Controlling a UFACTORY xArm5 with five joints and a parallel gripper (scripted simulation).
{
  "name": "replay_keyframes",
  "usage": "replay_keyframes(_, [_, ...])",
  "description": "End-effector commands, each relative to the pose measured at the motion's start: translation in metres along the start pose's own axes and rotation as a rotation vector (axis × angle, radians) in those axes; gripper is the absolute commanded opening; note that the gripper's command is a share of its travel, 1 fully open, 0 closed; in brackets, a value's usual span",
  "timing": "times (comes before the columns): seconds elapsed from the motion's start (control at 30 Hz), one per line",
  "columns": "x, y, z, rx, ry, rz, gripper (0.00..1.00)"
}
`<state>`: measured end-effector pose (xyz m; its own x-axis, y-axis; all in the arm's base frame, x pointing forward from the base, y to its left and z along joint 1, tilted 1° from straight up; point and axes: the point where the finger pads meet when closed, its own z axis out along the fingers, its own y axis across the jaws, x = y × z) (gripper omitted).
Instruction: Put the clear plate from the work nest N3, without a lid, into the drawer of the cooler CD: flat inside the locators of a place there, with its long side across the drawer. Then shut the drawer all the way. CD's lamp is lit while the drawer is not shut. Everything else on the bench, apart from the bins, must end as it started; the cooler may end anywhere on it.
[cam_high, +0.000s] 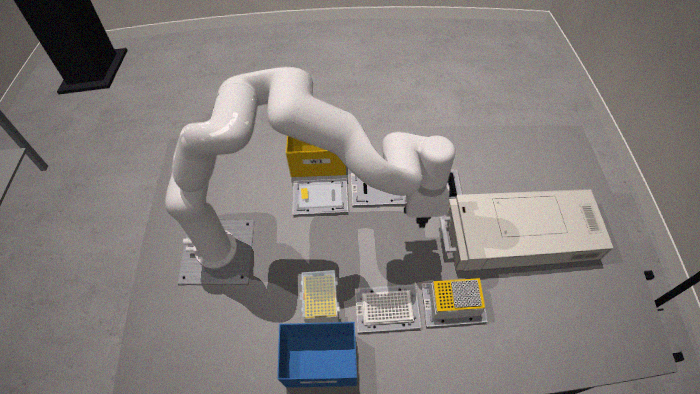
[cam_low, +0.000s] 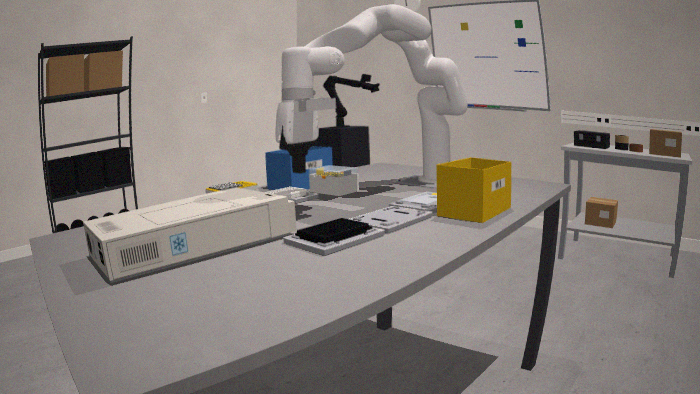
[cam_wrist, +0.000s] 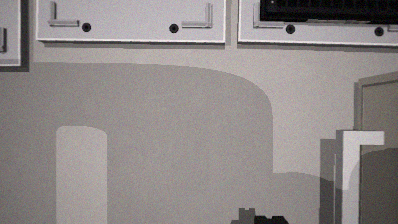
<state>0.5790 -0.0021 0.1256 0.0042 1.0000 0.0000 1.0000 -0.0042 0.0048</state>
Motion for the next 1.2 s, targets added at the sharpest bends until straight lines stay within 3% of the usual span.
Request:
replay_keyframes(0.0, [0.0, 0.001, -0.008, -0.004, 0.017, 0.0, 0.0])
replay_keyframes(0.43, [0.0, 0.001, -0.03, -0.004, 0.017, 0.0, 0.0])
replay_keyframes(0.83, [-0.001, 0.001, -0.032, -0.004, 0.017, 0.0, 0.0])
replay_keyframes(0.87, [-0.001, -0.003, -0.034, -0.004, 0.017, 0.033, 1.0])
replay_keyframes(1.17, [-0.001, -0.032, -0.054, -0.002, 0.017, 0.267, 1.0])
